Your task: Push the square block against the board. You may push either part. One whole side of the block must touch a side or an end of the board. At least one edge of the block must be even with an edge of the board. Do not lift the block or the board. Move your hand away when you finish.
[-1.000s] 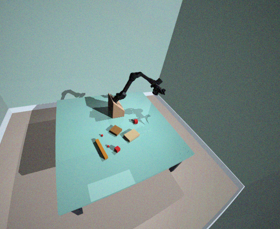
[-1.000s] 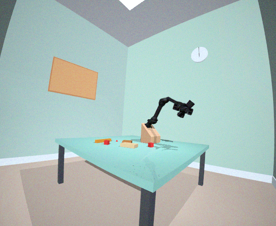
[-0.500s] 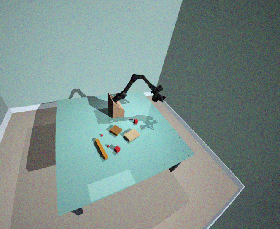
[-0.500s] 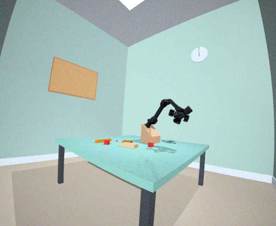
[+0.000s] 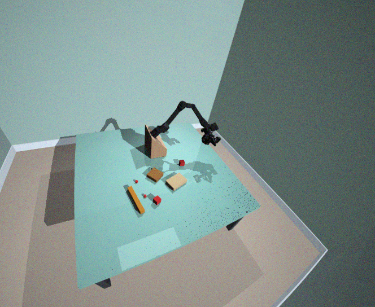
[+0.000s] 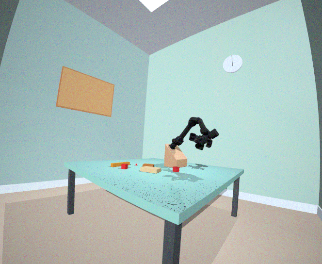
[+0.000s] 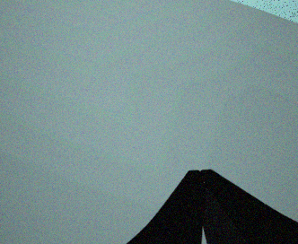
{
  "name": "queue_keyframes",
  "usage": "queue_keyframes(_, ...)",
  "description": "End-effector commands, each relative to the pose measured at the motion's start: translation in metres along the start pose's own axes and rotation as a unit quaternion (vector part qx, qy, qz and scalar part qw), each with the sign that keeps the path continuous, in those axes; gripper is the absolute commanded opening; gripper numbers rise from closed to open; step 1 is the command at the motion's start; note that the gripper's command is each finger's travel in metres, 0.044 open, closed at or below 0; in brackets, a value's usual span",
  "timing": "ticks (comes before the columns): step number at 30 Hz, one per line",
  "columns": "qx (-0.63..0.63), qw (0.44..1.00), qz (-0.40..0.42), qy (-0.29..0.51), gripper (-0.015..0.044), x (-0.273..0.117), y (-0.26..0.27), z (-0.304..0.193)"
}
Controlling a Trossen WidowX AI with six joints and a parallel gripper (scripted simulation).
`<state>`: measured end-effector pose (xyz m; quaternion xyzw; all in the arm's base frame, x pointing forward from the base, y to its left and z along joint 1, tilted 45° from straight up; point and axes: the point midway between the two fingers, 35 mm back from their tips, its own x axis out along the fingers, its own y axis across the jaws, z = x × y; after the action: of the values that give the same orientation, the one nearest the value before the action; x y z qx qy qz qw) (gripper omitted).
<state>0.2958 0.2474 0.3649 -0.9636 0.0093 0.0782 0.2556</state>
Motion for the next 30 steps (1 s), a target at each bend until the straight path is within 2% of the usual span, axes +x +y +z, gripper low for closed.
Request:
queue_keyframes(1,0.008,1.000,0.015,-0.016,0.0000,0.021,0.012,0.015)
queue_keyframes(17,0.045,0.990,0.083,-0.107,0.0000,0.090,0.076,0.083)
queue_keyframes(30,0.103,0.965,0.161,-0.182,0.0000,0.128,0.148,0.134)
